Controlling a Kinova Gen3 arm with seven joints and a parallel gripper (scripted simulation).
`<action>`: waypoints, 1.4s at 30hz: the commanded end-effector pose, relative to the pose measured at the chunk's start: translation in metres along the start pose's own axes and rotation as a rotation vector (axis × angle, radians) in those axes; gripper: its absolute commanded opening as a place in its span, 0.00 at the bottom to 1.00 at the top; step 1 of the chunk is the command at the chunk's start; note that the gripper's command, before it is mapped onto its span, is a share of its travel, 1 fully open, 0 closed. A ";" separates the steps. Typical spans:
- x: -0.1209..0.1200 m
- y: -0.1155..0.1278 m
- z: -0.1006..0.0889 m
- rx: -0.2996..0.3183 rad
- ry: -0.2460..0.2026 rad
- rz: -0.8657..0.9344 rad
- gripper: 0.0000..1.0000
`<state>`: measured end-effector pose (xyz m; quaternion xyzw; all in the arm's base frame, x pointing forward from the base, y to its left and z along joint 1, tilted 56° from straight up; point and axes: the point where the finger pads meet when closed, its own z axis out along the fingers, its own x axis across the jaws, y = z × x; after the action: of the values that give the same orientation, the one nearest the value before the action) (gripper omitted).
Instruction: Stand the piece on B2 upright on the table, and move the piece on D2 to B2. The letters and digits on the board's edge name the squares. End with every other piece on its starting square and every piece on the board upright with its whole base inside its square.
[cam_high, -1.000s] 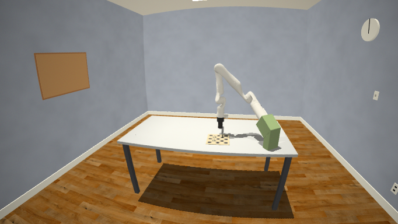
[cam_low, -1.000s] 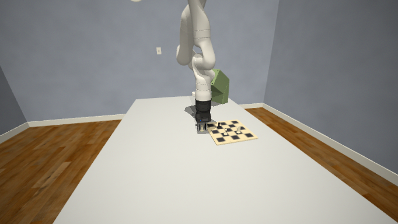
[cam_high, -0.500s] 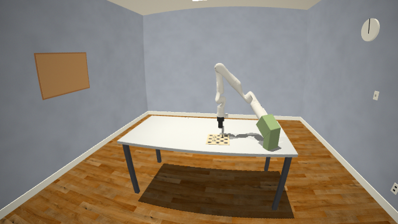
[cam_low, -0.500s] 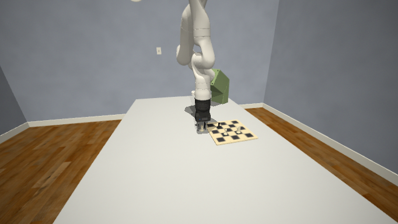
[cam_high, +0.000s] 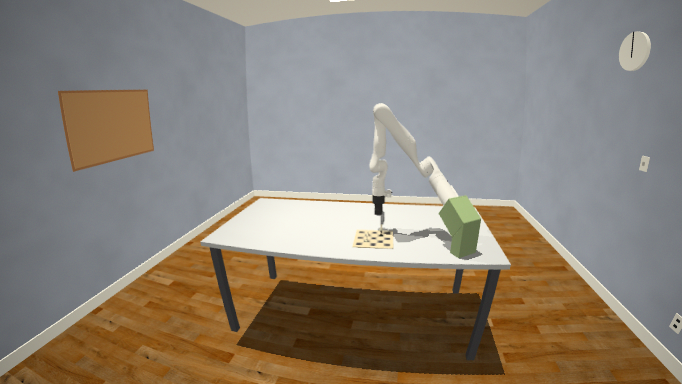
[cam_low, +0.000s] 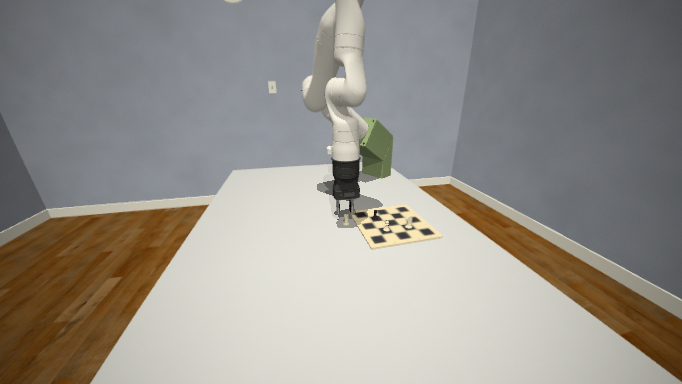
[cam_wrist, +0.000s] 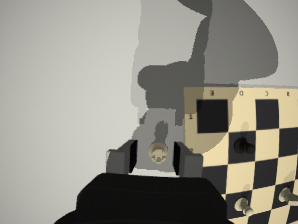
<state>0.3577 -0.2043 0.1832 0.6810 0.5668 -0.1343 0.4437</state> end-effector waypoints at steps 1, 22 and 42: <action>0.004 0.005 -0.012 -0.013 -0.012 -0.027 0.73; 0.005 0.005 -0.055 -0.013 -0.012 -0.027 0.73; 0.005 0.005 -0.058 -0.013 -0.012 -0.027 1.00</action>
<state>0.3447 -0.1578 0.2148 0.6698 0.5739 -0.1409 0.4497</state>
